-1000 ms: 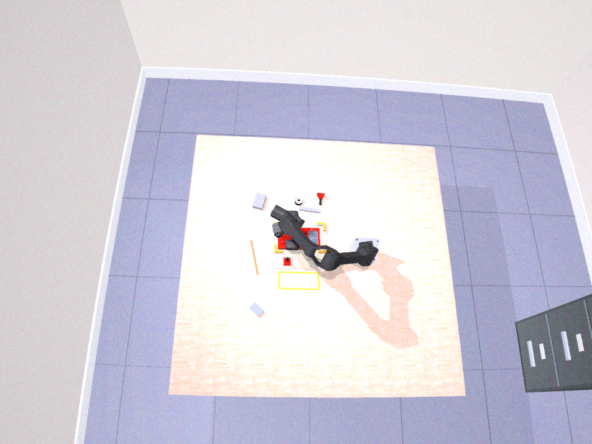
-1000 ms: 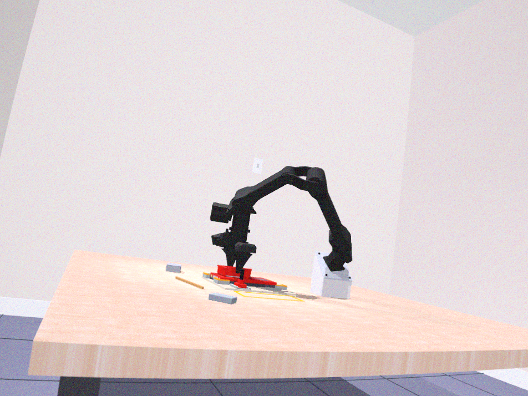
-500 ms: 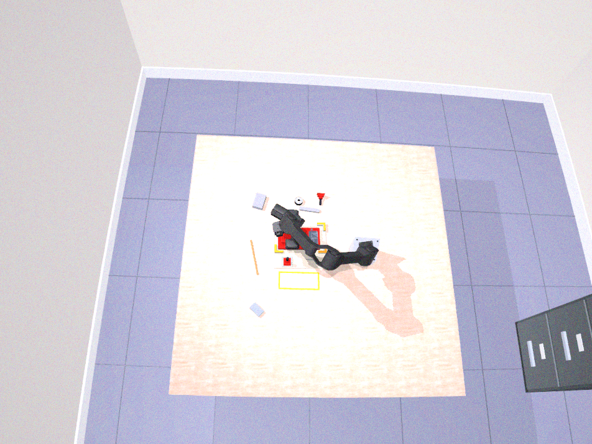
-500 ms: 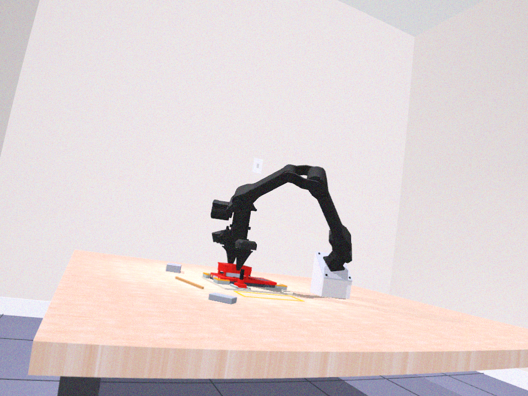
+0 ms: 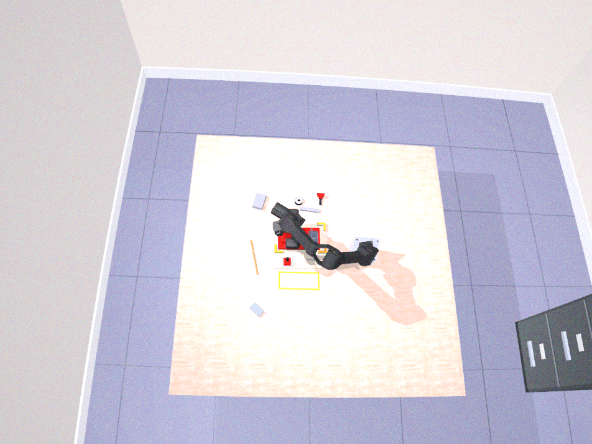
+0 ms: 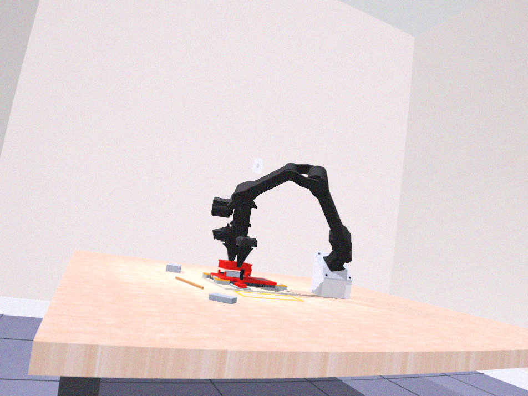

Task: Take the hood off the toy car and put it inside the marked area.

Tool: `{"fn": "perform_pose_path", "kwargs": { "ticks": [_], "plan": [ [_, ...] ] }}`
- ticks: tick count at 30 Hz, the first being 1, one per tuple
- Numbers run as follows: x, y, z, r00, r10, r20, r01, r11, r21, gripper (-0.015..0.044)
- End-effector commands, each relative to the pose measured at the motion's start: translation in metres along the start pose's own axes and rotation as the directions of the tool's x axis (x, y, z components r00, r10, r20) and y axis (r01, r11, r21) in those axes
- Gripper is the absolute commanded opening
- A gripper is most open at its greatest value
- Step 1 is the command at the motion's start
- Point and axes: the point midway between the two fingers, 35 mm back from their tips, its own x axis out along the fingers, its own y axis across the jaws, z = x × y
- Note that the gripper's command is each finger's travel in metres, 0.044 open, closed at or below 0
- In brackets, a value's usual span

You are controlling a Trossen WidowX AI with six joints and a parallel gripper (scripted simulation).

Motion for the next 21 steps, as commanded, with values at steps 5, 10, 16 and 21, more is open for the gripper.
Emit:
{"fn": "perform_pose_path", "kwargs": {
  "ticks": [5, 10, 16, 21],
  "plan": [
    [-0.019, -0.001, 0.002, 1.000, -0.007, 0.003, 0.007, 1.000, -0.005, 0.0000],
    [-0.046, -0.001, 0.002, 1.000, -0.008, 0.003, 0.008, 1.000, -0.005, 0.0000],
    [-0.043, 0.002, 0.001, 1.000, -0.005, 0.002, 0.005, 1.000, 0.002, 0.0000],
    [-0.045, 0.025, 0.002, 1.000, -0.018, -0.005, 0.018, 1.000, 0.001, 0.0000]
  ]
}}
